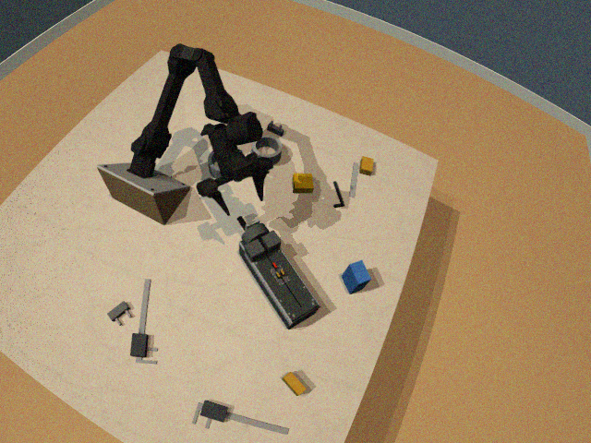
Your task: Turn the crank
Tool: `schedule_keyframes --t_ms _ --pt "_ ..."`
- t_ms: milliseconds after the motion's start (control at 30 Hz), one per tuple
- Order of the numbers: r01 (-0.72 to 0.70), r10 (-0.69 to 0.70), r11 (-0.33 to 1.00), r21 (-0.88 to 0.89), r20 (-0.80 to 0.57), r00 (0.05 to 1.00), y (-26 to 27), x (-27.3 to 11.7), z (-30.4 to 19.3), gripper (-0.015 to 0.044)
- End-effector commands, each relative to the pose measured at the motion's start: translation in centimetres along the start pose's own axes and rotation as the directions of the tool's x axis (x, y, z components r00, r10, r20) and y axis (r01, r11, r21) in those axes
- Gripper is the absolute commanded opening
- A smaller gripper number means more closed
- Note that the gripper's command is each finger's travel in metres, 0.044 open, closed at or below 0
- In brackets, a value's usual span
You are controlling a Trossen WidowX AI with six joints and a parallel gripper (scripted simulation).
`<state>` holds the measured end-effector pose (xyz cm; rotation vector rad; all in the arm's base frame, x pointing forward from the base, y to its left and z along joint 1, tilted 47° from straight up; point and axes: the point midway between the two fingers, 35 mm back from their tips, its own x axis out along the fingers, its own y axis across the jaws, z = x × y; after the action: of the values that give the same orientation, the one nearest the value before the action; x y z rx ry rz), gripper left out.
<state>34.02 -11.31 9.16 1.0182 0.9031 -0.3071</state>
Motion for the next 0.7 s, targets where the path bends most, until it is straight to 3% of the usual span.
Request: schedule_keyframes --t_ms 0,667 --pt "-0.014 0.014 1.0 -0.021 -0.004 1.0 0.3 -0.9 0.9 0.044" --pt "-0.21 0.191 0.944 -0.254 -0.097 0.977 -0.8 5.0 7.8 0.044"
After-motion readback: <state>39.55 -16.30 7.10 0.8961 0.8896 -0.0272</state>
